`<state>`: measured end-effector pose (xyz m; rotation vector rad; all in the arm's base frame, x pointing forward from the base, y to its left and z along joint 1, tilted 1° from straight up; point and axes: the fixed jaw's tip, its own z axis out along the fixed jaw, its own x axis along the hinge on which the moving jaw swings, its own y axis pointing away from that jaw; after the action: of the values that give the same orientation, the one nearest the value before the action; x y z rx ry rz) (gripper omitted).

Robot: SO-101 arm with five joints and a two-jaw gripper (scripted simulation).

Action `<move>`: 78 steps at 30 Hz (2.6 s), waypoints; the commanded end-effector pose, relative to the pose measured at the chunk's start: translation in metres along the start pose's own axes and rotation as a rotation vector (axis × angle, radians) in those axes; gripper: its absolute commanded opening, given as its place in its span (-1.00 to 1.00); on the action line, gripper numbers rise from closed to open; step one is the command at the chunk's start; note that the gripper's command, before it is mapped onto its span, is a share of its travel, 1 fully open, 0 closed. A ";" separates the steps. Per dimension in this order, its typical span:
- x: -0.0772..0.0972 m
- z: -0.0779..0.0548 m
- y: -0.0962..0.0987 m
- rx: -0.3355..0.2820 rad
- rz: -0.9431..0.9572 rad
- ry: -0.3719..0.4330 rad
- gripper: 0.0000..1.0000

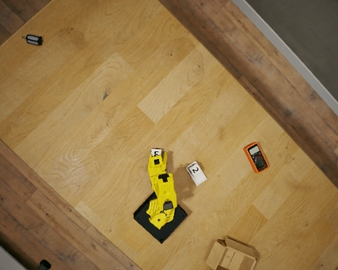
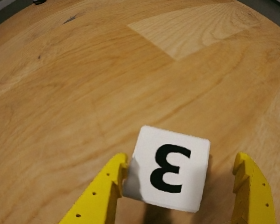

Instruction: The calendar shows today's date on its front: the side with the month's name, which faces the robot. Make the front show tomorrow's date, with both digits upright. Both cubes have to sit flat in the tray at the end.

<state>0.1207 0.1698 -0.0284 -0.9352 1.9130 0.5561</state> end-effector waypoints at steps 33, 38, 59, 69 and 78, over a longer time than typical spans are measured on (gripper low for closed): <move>-0.104 -0.039 -0.001 0.007 -0.006 -0.449 -0.30; -0.105 -0.039 -0.001 0.006 -0.005 -0.456 -0.30; -0.101 -0.008 0.000 -0.004 0.038 -0.318 -0.30; -0.100 0.013 0.001 -0.008 0.076 -0.184 -0.30; -0.103 0.031 0.002 -0.004 0.128 -0.001 -0.30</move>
<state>0.1516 0.2101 0.0530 -0.7727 1.7107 0.6885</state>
